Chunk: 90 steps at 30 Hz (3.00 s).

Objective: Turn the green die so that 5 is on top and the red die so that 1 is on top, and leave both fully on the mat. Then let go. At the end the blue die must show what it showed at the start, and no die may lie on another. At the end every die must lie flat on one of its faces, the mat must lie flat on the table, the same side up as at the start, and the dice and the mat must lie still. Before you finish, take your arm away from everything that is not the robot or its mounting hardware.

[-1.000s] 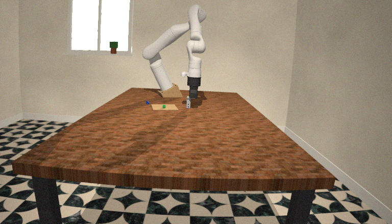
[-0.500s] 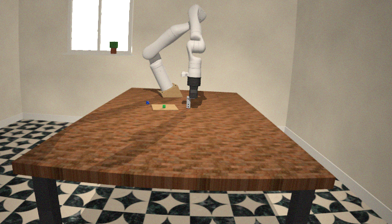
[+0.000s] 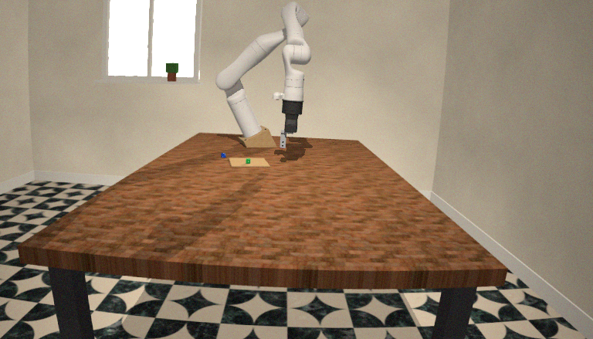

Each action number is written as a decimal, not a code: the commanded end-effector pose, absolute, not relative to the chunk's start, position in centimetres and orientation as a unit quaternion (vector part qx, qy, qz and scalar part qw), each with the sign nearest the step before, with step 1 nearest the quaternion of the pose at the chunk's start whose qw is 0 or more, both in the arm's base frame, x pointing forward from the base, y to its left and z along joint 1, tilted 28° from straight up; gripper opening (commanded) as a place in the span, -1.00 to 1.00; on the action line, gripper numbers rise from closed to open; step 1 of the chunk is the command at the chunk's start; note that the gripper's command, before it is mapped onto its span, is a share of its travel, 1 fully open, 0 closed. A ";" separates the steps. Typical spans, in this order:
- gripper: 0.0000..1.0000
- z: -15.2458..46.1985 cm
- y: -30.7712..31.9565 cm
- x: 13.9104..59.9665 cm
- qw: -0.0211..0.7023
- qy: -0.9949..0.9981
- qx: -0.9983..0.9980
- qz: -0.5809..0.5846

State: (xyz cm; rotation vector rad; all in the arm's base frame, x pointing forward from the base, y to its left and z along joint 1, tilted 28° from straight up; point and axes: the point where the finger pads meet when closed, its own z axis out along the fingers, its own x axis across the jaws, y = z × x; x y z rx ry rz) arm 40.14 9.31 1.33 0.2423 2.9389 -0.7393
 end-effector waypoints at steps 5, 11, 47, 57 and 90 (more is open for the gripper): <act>-0.32 3.9 11.9 40.3 0.058 0.968 0.070 -0.232; -0.32 4.4 12.1 40.2 0.058 0.968 0.070 -0.232; -0.32 3.7 12.0 40.5 0.087 0.970 0.143 -0.174; -0.32 3.6 11.9 40.4 0.093 0.980 0.136 -0.110; -0.32 3.8 11.3 40.1 0.123 0.975 0.107 0.153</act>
